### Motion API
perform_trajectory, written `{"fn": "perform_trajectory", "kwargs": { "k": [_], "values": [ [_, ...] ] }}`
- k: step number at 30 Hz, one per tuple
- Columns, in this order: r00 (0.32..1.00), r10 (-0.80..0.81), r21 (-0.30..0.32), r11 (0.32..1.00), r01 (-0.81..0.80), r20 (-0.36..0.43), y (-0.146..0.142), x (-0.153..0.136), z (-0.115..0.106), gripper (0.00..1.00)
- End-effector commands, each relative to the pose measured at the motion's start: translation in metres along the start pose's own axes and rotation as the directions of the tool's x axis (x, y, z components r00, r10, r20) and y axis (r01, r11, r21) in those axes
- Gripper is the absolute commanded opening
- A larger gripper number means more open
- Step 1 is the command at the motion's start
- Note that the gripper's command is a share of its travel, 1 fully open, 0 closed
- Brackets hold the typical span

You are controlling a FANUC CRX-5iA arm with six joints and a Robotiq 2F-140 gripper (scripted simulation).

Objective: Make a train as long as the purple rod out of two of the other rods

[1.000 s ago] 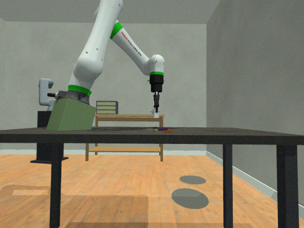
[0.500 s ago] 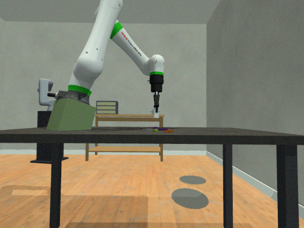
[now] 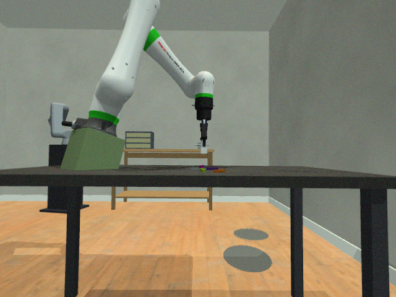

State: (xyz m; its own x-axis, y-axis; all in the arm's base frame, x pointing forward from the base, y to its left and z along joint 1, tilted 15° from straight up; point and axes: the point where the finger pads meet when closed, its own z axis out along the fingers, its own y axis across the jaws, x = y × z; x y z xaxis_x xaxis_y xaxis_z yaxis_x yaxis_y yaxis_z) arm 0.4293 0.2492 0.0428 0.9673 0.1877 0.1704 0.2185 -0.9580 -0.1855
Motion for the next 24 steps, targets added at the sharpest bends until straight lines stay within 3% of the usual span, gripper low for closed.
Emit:
{"fn": "perform_trajectory", "kwargs": {
  "k": [1,18,24],
  "values": [
    [1.0,0.0,0.0,1.0,0.0,0.0,0.0,0.0,0.0,1.0],
    [1.0,-0.002,0.0,1.0,0.002,0.0,0.0,0.0,0.0,1.0],
    [0.993,-0.12,-0.001,0.993,0.12,0.001,0.012,0.005,0.0,1.0]
  ]
}}
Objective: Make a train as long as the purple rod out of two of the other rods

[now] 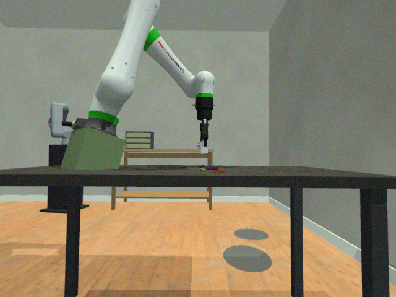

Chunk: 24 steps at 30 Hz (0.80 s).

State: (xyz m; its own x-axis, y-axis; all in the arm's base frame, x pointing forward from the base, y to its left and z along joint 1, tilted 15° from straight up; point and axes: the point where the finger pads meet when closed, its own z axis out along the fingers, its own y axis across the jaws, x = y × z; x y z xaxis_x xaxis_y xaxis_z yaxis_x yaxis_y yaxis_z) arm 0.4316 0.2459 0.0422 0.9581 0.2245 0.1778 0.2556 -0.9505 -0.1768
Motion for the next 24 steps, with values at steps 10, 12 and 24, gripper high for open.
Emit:
{"fn": "perform_trajectory", "kwargs": {
  "k": [10,12,24],
  "values": [
    [0.925,-0.38,0.0,0.925,0.38,0.003,0.039,0.013,0.001,1.0],
    [0.902,-0.431,0.0,0.902,0.431,0.004,0.044,0.015,0.001,1.0],
    [0.714,-0.701,0.001,0.714,0.701,0.005,0.078,0.023,0.001,1.0]
  ]
}}
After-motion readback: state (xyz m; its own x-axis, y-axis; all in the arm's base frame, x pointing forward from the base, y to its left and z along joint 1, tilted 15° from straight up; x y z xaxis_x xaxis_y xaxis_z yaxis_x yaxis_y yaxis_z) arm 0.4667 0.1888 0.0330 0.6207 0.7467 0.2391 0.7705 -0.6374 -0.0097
